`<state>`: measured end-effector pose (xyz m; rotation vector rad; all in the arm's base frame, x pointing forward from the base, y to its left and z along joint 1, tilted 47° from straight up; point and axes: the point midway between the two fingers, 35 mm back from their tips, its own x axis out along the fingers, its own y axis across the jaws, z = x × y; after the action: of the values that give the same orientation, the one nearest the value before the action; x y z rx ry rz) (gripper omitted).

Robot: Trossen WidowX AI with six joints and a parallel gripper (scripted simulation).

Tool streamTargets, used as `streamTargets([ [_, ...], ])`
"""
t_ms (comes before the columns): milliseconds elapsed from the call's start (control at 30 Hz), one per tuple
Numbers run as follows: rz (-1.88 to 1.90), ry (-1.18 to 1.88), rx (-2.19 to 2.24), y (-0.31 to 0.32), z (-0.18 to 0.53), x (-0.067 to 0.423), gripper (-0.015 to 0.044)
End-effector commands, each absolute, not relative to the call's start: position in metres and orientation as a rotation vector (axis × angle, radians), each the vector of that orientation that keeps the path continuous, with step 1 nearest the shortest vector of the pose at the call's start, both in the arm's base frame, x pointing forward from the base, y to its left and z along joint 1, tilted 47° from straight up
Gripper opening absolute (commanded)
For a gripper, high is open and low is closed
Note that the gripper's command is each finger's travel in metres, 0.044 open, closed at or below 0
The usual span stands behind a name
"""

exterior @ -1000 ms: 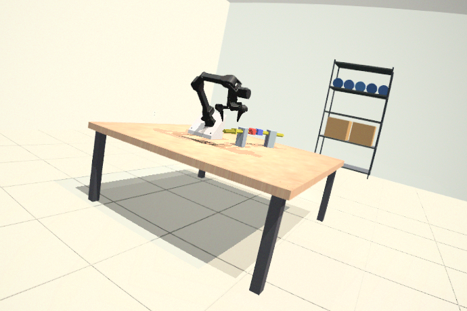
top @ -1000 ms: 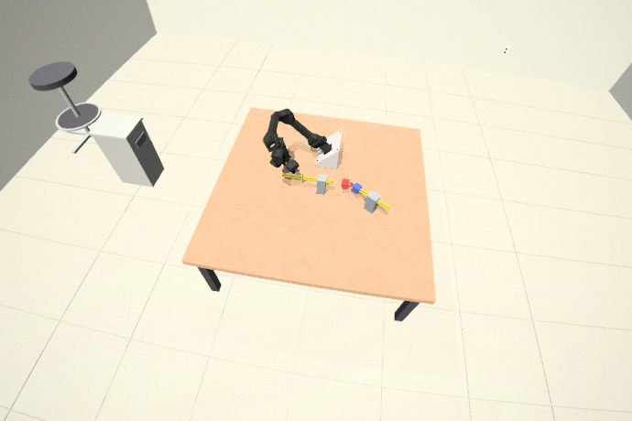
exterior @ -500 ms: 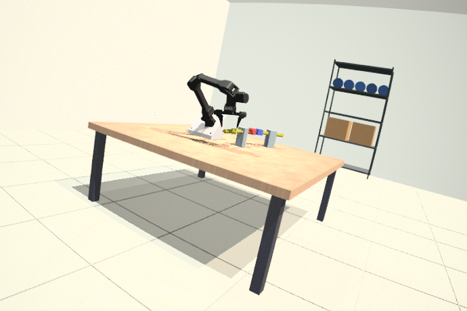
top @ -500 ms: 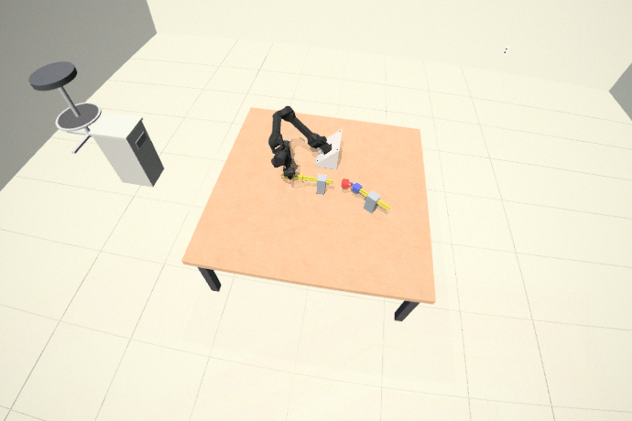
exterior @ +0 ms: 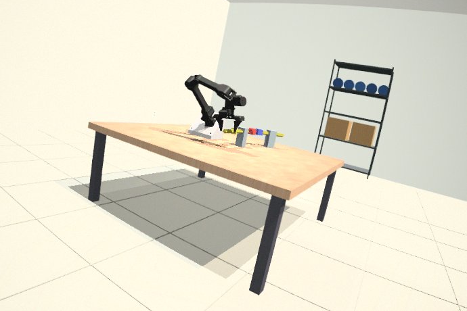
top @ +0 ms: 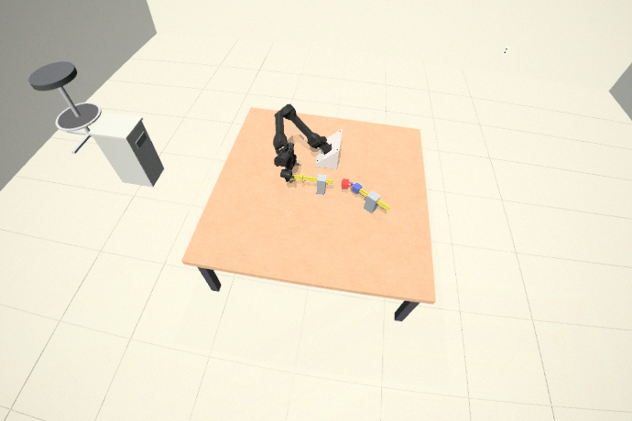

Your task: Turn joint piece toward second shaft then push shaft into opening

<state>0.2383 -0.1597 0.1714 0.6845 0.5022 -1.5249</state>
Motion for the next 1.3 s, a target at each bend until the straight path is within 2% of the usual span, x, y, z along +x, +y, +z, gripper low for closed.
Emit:
streamTargets([
  [0, -1.532, 0.484, 0.69, -0.162, 0.171, 0.237, 0.044],
  [667, -1.536, 0.483, 0.689, -0.181, 0.151, 0.238, 0.044],
  [1100, -1.536, 0.483, 0.689, -0.181, 0.151, 0.238, 0.0102],
  [1267, -1.536, 0.483, 0.689, -0.181, 0.151, 0.238, 0.0102],
])
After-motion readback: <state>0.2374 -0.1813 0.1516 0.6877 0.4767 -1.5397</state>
